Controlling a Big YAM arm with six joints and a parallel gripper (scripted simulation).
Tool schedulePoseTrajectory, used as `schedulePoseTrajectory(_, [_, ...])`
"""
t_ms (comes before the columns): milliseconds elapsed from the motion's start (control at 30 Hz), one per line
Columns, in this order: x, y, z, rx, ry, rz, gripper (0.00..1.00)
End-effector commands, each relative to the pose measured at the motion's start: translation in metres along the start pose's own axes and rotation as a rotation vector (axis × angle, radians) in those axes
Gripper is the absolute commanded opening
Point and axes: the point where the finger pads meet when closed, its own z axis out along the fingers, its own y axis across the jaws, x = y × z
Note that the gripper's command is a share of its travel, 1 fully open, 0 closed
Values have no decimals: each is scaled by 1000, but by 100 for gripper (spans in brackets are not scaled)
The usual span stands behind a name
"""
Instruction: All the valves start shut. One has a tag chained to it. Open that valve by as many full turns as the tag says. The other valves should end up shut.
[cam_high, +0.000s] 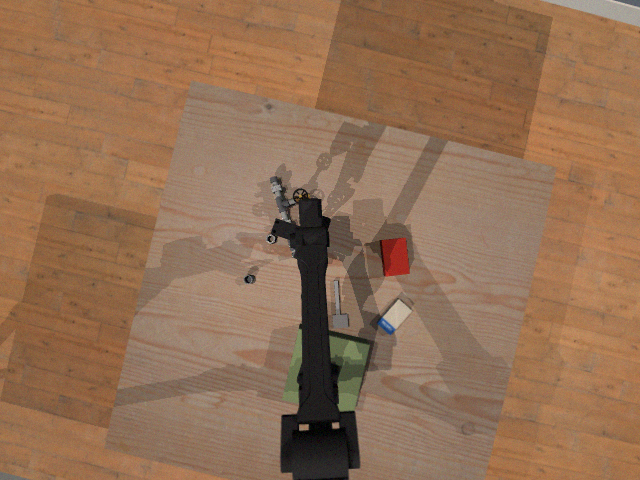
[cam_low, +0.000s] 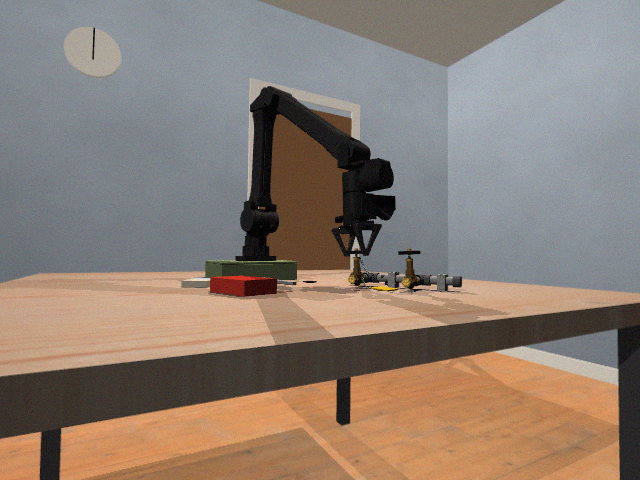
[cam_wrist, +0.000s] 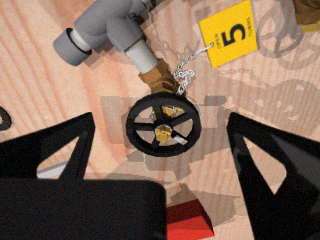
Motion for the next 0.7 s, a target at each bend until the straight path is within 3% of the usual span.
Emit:
schedulePoseTrajectory(0, [-4, -13, -13, 34, -16, -17, 100])
schedulePoseTrajectory(667, [-4, -13, -13, 34, -17, 12, 100])
